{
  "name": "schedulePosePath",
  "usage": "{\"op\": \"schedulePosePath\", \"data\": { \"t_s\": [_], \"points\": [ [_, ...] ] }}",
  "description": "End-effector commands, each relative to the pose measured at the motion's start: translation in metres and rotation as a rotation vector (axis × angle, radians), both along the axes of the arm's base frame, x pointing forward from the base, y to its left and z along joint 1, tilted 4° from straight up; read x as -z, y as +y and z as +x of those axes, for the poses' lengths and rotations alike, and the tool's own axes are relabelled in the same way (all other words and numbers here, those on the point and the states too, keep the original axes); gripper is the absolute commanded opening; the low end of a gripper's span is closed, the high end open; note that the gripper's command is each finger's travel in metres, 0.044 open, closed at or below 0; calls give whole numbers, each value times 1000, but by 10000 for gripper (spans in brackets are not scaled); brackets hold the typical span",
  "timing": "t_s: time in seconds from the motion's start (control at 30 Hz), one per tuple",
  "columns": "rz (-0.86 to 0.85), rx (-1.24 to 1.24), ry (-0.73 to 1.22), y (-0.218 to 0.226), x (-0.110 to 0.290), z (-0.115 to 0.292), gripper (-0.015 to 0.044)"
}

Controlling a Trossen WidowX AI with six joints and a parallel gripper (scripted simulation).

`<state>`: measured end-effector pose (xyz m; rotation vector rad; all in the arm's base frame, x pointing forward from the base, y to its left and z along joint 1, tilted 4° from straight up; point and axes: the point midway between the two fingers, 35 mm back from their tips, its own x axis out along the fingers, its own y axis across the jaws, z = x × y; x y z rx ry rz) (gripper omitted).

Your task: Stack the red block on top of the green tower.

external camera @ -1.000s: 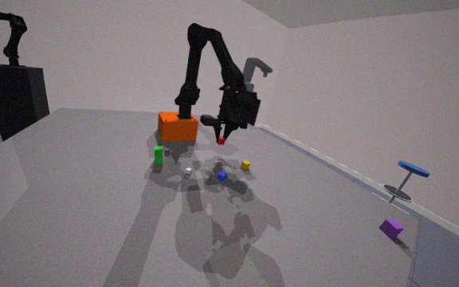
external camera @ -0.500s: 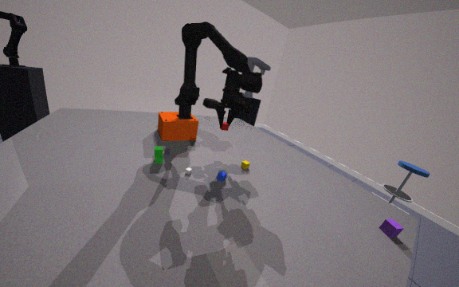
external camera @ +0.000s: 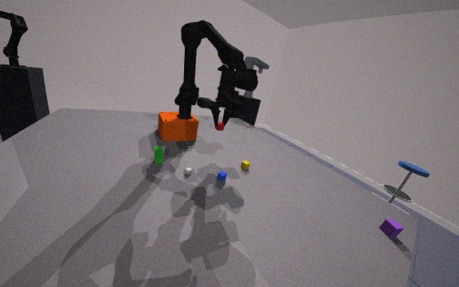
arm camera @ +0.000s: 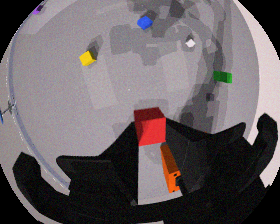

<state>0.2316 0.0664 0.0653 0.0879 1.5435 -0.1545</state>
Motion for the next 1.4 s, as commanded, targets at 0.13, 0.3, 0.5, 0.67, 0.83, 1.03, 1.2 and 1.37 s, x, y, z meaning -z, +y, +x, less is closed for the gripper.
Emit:
{"op": "schedulePosePath", "data": {
  "t_s": [0.13,0.3,0.5,0.67,0.83,1.03,1.2,1.37],
  "points": [
    [4,-2,-6,-27,-3,11,0],
    [3,-3,-9,-48,-5,17,0],
    [1,-3,-13,-73,-8,23,0],
    [-3,-4,-14,-96,-9,25,0],
    [-8,-5,-15,-119,-11,26,0],
    [-15,-7,-15,-147,-12,24,0],
    [-21,-8,-14,-170,-14,20,0],
    [-27,-9,-13,-193,-15,14,0]
  ]
}}
